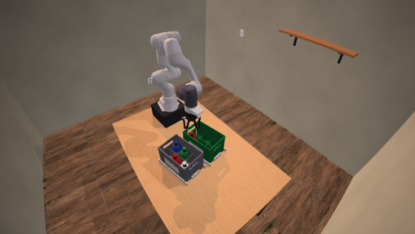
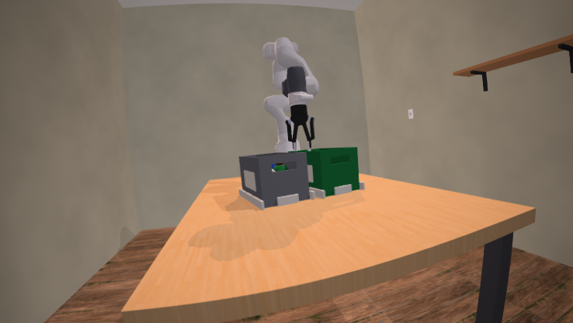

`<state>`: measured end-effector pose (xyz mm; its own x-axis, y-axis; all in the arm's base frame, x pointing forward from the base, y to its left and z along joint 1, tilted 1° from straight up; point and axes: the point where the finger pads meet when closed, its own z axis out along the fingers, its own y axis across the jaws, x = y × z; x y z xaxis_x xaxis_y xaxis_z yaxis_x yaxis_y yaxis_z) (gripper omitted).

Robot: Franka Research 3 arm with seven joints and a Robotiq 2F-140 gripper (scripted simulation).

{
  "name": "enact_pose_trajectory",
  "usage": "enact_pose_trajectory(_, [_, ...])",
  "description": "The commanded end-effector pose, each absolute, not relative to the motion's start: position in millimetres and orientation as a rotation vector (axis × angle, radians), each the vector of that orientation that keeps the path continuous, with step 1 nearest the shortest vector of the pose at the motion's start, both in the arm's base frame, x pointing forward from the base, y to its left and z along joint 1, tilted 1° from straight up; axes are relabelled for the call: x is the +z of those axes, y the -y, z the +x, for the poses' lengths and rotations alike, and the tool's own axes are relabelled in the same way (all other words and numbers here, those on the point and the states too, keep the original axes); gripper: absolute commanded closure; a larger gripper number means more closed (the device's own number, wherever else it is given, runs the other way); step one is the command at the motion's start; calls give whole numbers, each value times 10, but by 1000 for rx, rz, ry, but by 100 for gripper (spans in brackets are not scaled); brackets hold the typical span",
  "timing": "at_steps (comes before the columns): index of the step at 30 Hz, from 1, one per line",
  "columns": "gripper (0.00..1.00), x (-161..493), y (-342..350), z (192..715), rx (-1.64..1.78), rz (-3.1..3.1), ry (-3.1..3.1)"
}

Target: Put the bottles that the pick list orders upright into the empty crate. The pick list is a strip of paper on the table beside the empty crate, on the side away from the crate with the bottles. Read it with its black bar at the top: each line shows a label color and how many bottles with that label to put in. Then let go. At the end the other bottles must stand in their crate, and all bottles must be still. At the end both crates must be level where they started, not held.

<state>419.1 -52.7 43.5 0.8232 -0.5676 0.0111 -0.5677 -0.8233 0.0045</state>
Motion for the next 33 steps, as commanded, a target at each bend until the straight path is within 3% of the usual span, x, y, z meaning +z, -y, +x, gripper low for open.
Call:
enact_pose_trajectory(1, [62, 527, 539, 4175, 5, 2987, 944])
enact_pose_trajectory(33, [62, 1190, 533, 4175, 5, 2987, 944])
